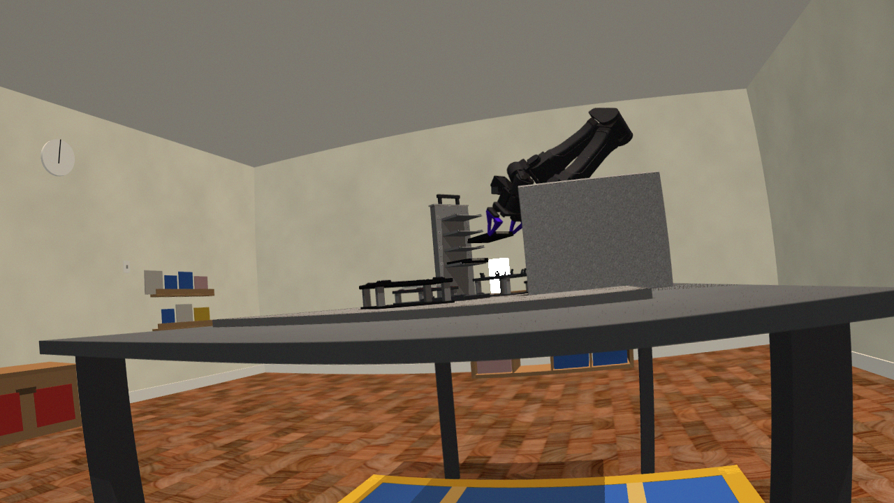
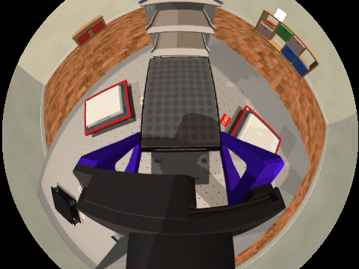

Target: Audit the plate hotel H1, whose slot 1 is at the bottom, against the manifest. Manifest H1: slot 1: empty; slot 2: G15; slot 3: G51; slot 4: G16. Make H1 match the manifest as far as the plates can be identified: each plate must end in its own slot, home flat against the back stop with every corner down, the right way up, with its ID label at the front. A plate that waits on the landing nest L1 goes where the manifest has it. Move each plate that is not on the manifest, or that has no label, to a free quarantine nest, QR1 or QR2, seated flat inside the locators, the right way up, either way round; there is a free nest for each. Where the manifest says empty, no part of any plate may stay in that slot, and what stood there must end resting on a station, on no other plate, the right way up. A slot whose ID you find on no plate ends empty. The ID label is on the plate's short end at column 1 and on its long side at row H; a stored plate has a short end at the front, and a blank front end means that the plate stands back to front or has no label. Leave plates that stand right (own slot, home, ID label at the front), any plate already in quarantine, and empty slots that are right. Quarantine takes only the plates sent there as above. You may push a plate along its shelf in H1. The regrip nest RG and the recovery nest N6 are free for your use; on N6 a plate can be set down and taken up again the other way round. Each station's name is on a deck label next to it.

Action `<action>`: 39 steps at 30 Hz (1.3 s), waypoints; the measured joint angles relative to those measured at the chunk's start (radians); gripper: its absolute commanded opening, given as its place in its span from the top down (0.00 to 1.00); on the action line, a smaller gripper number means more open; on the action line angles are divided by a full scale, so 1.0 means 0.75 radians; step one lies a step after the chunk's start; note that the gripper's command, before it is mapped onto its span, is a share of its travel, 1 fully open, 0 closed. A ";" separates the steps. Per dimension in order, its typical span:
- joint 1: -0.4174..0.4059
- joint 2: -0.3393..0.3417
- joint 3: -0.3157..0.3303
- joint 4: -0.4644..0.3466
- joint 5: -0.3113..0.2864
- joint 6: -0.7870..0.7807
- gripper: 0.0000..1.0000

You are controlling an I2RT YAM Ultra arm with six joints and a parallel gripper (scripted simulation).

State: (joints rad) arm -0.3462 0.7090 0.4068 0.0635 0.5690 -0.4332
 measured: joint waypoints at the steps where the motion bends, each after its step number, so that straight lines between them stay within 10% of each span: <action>1: -0.001 0.007 0.004 0.003 -0.001 -0.001 0.14; 39: -0.035 0.229 0.144 0.096 -0.035 -0.009 0.14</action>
State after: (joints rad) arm -0.3721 0.8810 0.5148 0.1352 0.5430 -0.4400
